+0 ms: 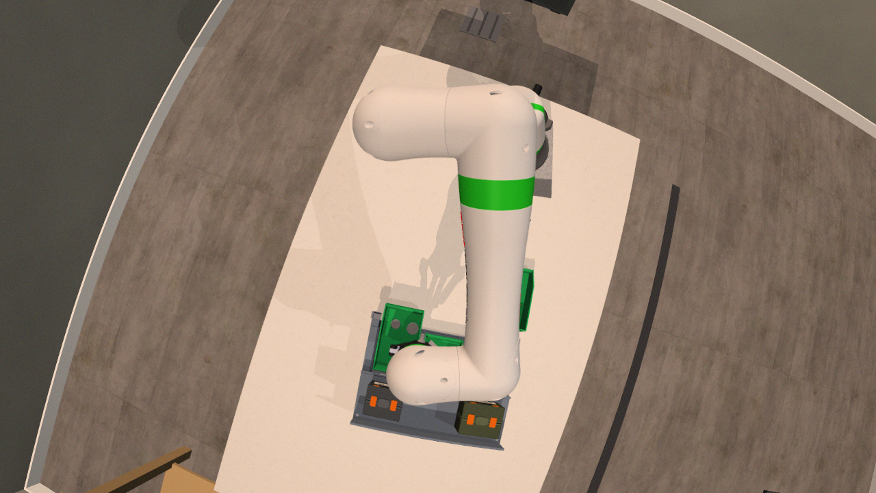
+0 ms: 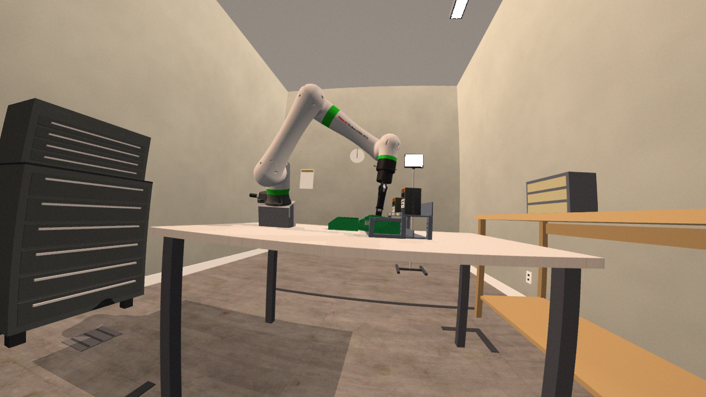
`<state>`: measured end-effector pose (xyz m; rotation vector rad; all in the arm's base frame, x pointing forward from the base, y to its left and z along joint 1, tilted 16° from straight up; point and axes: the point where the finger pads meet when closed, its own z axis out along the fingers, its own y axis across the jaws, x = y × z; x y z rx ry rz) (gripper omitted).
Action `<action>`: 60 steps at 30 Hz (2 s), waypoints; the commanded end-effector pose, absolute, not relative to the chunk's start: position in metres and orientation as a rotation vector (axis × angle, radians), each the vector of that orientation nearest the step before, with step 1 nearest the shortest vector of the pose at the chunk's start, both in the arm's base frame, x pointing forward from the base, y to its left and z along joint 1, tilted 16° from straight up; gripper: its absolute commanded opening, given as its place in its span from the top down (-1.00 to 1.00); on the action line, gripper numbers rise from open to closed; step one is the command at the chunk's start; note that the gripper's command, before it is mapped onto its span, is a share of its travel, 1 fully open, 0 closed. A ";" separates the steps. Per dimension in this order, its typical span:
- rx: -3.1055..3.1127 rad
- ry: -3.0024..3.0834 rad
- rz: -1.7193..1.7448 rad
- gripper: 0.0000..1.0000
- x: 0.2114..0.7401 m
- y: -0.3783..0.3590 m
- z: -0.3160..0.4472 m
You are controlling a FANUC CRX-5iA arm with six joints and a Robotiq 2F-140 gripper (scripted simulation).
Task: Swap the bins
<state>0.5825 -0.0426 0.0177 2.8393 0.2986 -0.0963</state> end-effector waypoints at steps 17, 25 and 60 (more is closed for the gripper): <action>2.841 0.302 -0.077 0.69 0.583 -0.043 0.018; 2.841 0.302 -0.077 0.69 0.583 -0.043 0.018; 2.841 0.302 -0.077 0.69 0.583 -0.042 0.019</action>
